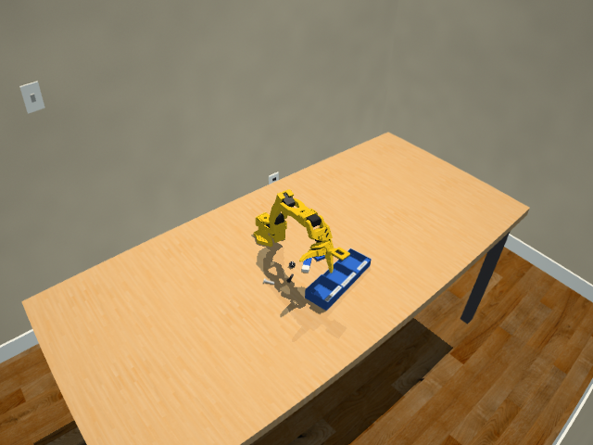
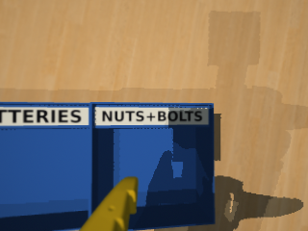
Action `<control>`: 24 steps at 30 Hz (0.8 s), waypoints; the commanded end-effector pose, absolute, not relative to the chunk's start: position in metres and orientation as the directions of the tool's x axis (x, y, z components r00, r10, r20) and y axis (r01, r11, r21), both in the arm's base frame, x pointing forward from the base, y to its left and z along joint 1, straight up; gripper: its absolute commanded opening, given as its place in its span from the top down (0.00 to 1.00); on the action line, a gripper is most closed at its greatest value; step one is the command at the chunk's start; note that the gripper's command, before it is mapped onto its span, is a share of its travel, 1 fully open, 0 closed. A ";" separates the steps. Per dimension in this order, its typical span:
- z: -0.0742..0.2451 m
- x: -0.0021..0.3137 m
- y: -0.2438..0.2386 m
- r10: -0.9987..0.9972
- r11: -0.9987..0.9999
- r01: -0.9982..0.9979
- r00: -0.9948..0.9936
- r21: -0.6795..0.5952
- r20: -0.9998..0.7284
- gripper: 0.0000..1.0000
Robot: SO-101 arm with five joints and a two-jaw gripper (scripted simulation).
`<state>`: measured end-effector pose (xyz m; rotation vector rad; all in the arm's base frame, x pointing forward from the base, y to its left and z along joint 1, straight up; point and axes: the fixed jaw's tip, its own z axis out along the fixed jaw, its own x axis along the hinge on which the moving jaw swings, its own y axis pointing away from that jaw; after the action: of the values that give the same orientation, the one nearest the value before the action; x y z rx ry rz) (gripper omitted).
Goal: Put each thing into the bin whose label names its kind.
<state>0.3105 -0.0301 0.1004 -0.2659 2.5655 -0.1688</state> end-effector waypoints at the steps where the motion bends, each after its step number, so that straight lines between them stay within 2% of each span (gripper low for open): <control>1: 0.115 0.315 -0.034 -0.228 0.971 -0.142 -0.798 -0.195 -0.558 0.00; 14: 0.113 0.314 -0.014 -0.207 0.978 -0.148 -0.806 -0.149 -0.554 0.00; 24: 0.111 0.309 0.029 -0.162 0.986 -0.156 -0.831 -0.056 -0.532 0.00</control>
<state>0.3061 0.0157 0.0974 -0.2349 2.6072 -0.0457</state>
